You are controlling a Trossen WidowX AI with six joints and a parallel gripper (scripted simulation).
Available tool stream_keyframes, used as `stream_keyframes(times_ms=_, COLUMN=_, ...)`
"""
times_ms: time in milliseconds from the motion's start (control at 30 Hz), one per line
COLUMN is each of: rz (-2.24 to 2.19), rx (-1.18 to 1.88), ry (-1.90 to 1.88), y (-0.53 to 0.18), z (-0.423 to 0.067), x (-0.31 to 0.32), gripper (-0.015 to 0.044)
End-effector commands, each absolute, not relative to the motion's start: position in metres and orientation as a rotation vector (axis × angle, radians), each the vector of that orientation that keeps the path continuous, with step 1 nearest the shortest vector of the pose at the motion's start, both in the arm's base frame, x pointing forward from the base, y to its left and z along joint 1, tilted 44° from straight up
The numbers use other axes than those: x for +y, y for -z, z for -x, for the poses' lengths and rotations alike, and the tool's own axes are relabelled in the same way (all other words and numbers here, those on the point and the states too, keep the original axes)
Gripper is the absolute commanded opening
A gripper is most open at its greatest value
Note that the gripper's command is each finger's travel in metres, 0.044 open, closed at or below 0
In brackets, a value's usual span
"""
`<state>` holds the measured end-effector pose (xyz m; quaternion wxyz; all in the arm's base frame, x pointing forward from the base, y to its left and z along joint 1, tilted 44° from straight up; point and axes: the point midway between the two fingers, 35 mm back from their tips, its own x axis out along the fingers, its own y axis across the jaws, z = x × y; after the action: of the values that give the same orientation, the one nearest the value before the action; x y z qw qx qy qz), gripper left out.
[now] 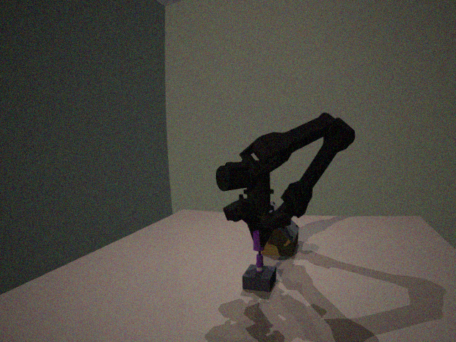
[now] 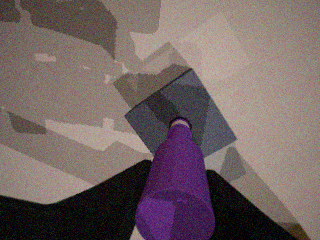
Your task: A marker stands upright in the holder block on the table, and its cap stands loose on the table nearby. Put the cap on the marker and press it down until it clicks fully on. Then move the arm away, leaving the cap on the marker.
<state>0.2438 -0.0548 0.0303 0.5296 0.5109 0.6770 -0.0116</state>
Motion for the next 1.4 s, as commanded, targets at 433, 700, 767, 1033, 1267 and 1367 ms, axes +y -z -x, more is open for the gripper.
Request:
stream_keyframes(times_ms=433, rz=-1.229, rx=1.619, ry=0.025, y=-0.01, z=-0.246, x=-0.035, gripper=0.0)
stream_keyframes(times_ms=700, rz=-1.23, rx=1.619, ry=0.024, y=-0.002, z=-0.246, x=-0.025, gripper=0.0)
stream_keyframes(times_ms=767, rz=-1.23, rx=1.62, ry=0.023, y=0.0, z=-0.246, x=-0.023, gripper=0.0)
stream_keyframes(times_ms=1033, rz=-1.23, rx=1.62, ry=0.023, y=0.001, z=-0.246, x=-0.022, gripper=0.0)
stream_keyframes(times_ms=1267, rz=-1.223, rx=1.621, ry=0.024, y=0.001, z=-0.246, x=-0.023, gripper=0.0131)
stream_keyframes(times_ms=1367, rz=-1.223, rx=1.621, ry=0.024, y=0.001, z=-0.246, x=-0.023, gripper=0.021)
